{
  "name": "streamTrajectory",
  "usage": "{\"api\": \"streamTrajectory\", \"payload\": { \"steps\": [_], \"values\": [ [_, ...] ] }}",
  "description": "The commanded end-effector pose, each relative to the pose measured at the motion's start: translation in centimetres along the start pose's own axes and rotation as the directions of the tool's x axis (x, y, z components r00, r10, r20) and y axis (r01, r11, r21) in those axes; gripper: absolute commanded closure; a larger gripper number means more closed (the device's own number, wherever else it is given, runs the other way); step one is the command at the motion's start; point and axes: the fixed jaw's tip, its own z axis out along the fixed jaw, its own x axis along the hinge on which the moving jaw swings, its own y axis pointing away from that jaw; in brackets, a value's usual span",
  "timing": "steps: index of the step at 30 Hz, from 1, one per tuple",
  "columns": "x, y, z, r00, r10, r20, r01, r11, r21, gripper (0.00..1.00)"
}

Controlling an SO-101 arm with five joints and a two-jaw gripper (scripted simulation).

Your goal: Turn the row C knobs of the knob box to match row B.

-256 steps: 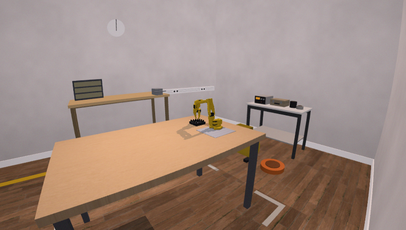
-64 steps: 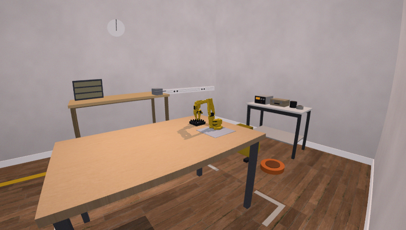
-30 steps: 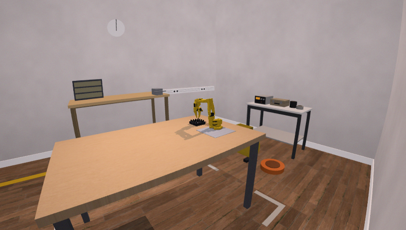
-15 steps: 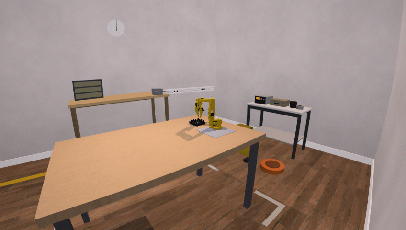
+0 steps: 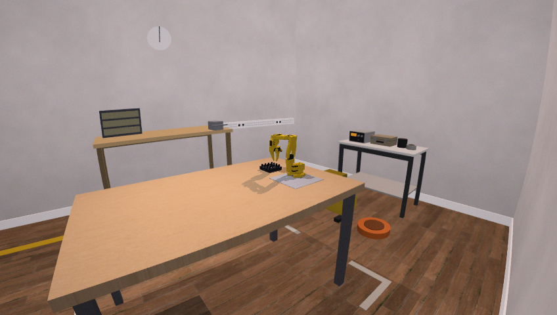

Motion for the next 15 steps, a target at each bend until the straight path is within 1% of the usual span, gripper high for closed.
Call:
{"api": "streamTrajectory", "payload": {
  "steps": [1, 15],
  "values": [
    [0.19, -0.13, 0.04, 1.000, -0.004, -0.001, 0.004, 1.000, -0.001, 0.92],
    [0.17, -0.19, 0.04, 0.992, -0.128, -0.001, 0.128, 0.992, -0.001, 0.91]
  ]
}}
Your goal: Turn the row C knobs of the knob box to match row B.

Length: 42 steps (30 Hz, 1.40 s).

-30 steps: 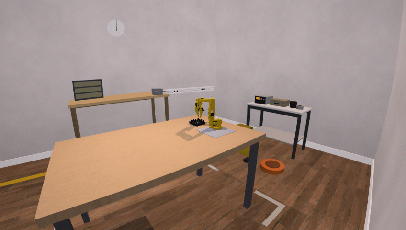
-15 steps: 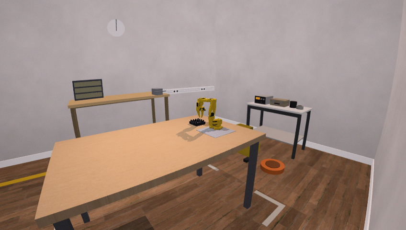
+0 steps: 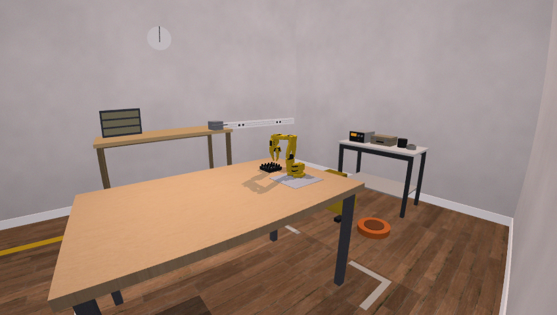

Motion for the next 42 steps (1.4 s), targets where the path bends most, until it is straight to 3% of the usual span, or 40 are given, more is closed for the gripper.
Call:
{"api": "streamTrajectory", "payload": {
  "steps": [1, 21, 31, 42],
  "values": [
    [0.1, -0.2, 0.0, 0.999, -0.042, -0.001, 0.042, 0.999, -0.001, 0.91],
    [0.0, 0.0, 0.0, 0.992, -0.128, 0.000, 0.128, 0.992, -0.001, 0.90],
    [-1.9, 3.2, -0.5, 0.992, -0.129, 0.008, 0.129, 0.992, -0.012, 0.90],
    [-3.5, 5.8, -0.1, 0.992, -0.128, 0.016, 0.129, 0.991, -0.023, 0.90]
  ]
}}
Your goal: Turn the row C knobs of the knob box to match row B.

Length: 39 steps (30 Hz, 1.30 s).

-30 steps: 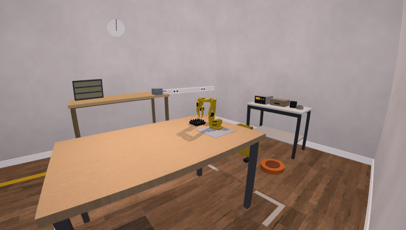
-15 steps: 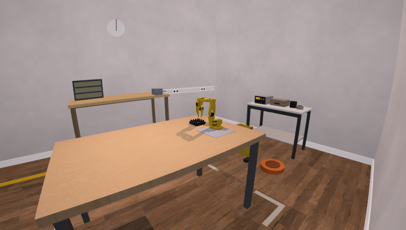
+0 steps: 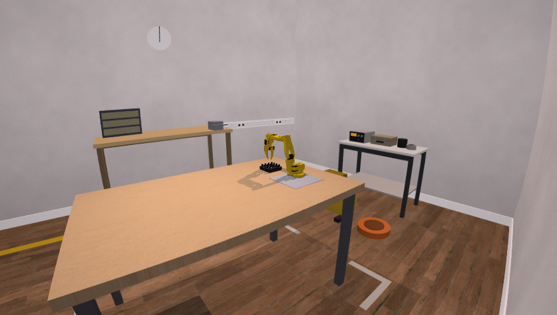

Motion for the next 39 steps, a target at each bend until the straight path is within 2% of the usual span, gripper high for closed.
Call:
{"api": "streamTrajectory", "payload": {
  "steps": [1, 29, 39],
  "values": [
    [-0.70, 0.64, 0.08, 1.000, 0.000, -0.012, 0.000, 1.000, 0.014, 0.90],
    [-0.82, 0.80, 0.20, 1.000, 0.000, -0.012, 0.000, 1.000, 0.014, 0.90],
    [-0.81, 0.79, 0.83, 1.000, 0.000, -0.019, 0.000, 1.000, 0.024, 0.90]
  ]
}}
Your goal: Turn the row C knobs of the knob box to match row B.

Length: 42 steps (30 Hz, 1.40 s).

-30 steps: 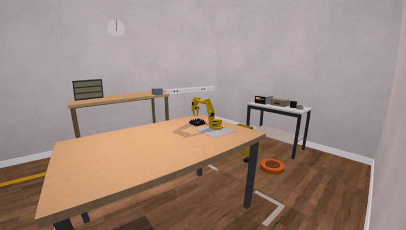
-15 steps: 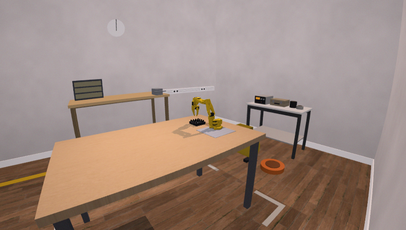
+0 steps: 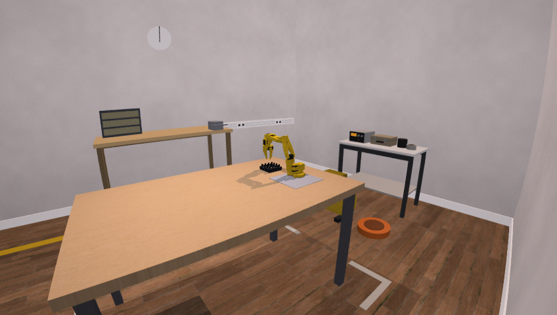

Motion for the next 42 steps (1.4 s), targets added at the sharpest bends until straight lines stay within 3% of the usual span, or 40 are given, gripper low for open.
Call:
{"api": "streamTrajectory", "payload": {
  "steps": [1, 14, 42],
  "values": [
    [-0.13, -0.09, 0.60, 1.000, 0.000, -0.009, 0.000, 1.000, 0.011, 0.90],
    [-0.11, -0.11, 1.32, 1.000, 0.000, -0.018, 0.000, 1.000, 0.022, 0.90],
    [-0.10, -0.17, 1.49, 1.000, 0.000, -0.018, 0.000, 1.000, 0.022, 0.90]
  ]
}}
